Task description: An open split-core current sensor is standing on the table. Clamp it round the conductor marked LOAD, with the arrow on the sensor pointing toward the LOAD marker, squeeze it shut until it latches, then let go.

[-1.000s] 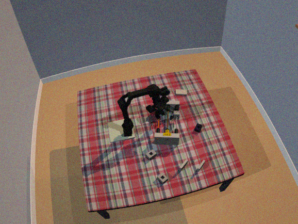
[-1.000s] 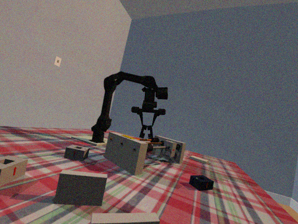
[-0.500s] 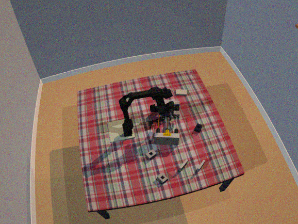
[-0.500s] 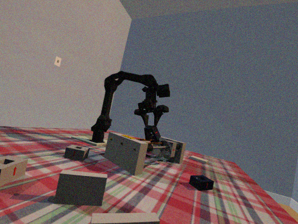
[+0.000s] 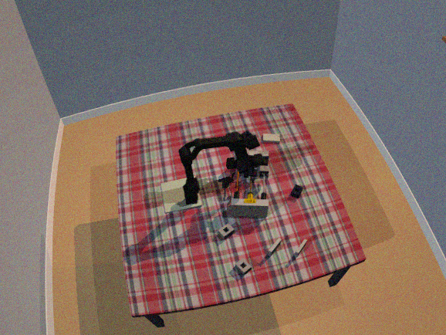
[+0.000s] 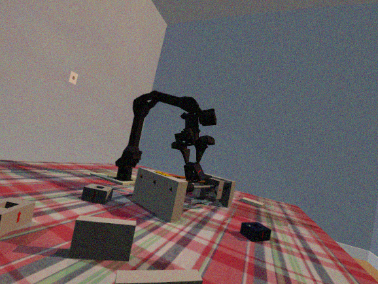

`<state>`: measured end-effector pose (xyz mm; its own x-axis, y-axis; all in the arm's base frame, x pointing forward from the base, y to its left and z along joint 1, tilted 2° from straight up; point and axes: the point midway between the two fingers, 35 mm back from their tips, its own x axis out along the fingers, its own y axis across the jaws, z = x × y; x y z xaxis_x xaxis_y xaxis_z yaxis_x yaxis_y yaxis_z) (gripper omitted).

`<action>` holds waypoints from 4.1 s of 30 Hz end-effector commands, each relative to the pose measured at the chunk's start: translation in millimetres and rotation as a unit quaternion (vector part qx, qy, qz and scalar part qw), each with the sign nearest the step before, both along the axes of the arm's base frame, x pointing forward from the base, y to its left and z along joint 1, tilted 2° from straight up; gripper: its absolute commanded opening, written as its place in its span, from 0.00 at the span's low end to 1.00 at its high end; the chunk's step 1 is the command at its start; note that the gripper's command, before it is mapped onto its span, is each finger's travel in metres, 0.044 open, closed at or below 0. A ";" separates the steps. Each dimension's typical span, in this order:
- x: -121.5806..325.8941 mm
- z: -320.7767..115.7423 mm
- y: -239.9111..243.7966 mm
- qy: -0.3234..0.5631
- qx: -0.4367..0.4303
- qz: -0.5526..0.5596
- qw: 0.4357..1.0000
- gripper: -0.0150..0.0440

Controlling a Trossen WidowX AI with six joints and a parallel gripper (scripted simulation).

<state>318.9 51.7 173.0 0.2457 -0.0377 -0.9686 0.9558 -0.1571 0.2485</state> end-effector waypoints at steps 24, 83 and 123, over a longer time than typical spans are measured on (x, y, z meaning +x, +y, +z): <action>9.9 -43.1 -2.6 0.000 -0.001 -0.003 1.000 0.25; 19.0 -39.2 -3.9 0.076 0.010 -0.002 0.997 0.25; 24.4 -72.4 -6.5 0.126 0.020 -0.003 0.992 1.00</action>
<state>343.6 44.8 107.2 0.0067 -0.0048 -1.0000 0.9851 -0.1717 0.0074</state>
